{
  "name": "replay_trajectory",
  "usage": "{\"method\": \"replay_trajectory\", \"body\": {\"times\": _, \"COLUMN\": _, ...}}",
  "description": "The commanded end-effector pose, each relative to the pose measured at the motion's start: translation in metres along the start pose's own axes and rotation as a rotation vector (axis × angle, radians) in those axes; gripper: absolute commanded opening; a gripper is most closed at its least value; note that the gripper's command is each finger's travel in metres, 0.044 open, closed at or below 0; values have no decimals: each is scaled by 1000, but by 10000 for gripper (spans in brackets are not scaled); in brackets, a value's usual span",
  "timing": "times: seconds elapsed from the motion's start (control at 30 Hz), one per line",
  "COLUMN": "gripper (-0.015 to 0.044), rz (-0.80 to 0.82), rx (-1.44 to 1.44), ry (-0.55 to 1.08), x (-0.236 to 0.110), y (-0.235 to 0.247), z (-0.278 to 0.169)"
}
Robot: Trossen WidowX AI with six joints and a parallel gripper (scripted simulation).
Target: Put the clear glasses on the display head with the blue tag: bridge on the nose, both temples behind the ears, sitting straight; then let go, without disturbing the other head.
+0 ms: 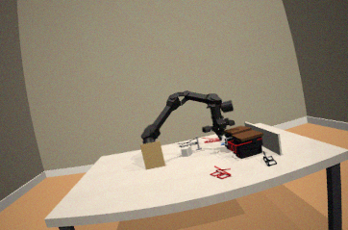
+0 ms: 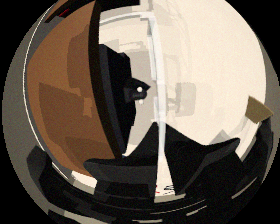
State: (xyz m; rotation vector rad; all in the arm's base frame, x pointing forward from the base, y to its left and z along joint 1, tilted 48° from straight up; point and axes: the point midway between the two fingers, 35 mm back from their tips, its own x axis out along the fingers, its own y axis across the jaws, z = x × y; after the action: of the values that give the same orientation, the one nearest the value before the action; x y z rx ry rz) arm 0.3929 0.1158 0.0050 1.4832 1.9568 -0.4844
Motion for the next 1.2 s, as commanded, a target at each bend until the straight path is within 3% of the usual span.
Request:
{"method": "replay_trajectory", "body": {"times": 0.0, "gripper": 0, "rz": 3, "rx": 5, "ry": 4, "x": 2, "y": 0, "z": -1}}
{"method": "replay_trajectory", "body": {"times": 0.2, "gripper": 0, "rz": 3, "rx": 5, "ry": 4, "x": 4, "y": 0, "z": -1}}
{"method": "replay_trajectory", "body": {"times": 0.33, "gripper": 105, "rz": 0, "rx": 0, "ry": 0, "x": 3, "y": 0, "z": 0}}
{"method": "replay_trajectory", "body": {"times": 0.6, "gripper": 107, "rz": 0, "rx": 0, "ry": 0, "x": 3, "y": 0, "z": 0}}
{"method": "replay_trajectory", "body": {"times": 0.8, "gripper": 107, "rz": -5, "rx": 4, "ry": -4, "x": -30, "y": 0, "z": 0}}
{"method": "replay_trajectory", "body": {"times": 1.17, "gripper": 107, "rz": -6, "rx": 5, "ry": -5, "x": -36, "y": -18, "z": 1}}
